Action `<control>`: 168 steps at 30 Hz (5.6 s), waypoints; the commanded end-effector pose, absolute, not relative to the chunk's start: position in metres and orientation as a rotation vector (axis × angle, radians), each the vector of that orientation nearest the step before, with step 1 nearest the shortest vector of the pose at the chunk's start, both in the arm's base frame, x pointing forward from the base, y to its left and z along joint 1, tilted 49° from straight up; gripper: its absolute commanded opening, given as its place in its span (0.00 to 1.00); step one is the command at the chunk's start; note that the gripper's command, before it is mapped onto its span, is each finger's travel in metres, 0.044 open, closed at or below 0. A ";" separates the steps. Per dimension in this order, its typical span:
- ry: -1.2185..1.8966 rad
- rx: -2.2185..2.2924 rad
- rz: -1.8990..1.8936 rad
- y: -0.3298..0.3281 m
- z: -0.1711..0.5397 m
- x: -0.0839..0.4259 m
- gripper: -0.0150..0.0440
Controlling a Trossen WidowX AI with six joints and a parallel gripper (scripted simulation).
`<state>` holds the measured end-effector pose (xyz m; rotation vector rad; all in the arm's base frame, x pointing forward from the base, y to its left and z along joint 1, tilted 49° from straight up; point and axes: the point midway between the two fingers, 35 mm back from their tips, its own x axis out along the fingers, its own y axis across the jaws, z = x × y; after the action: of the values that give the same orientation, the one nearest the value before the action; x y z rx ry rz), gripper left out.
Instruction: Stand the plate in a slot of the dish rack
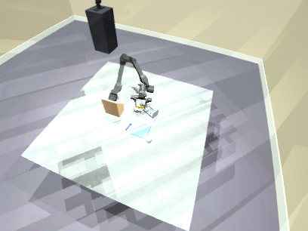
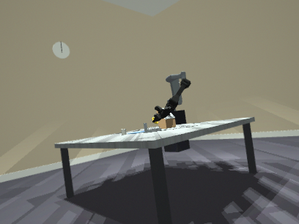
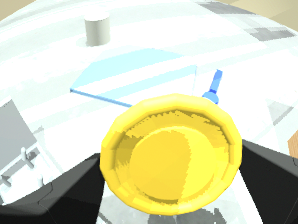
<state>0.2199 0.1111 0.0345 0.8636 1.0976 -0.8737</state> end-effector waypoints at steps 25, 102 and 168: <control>0.579 0.781 -0.510 0.152 0.046 0.220 0.25; 0.297 0.909 -0.281 0.180 0.038 0.251 0.25; 0.514 0.547 -0.352 0.074 0.097 0.285 0.93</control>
<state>0.2811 0.0791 0.1051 0.6247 0.4504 -0.3388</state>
